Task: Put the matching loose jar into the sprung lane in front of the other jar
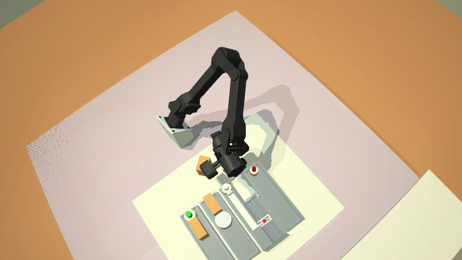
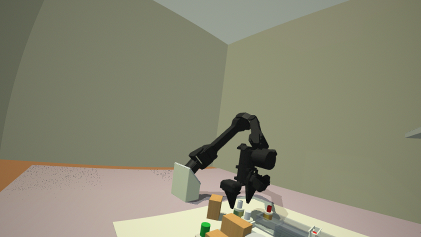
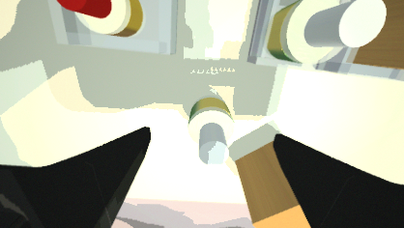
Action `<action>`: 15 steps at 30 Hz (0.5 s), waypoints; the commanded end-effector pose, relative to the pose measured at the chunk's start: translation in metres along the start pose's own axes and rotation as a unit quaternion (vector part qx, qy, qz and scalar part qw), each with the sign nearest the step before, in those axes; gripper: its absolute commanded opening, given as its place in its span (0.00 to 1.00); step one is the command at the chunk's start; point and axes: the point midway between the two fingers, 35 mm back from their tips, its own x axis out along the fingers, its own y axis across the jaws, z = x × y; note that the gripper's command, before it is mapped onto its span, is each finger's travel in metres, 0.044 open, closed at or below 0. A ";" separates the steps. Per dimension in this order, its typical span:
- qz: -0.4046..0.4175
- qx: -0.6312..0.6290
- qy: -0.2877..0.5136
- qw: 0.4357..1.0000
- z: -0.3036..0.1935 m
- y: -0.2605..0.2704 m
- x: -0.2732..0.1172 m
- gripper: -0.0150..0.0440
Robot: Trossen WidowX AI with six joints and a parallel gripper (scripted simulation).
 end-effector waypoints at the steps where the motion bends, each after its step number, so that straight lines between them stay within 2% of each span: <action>1: 0.003 0.004 0.001 1.000 -0.001 0.000 0.006 1.00; 13: 0.004 0.004 0.002 1.000 -0.002 0.000 0.023 1.00; 15: 0.004 0.004 0.002 1.000 -0.002 0.000 0.023 0.91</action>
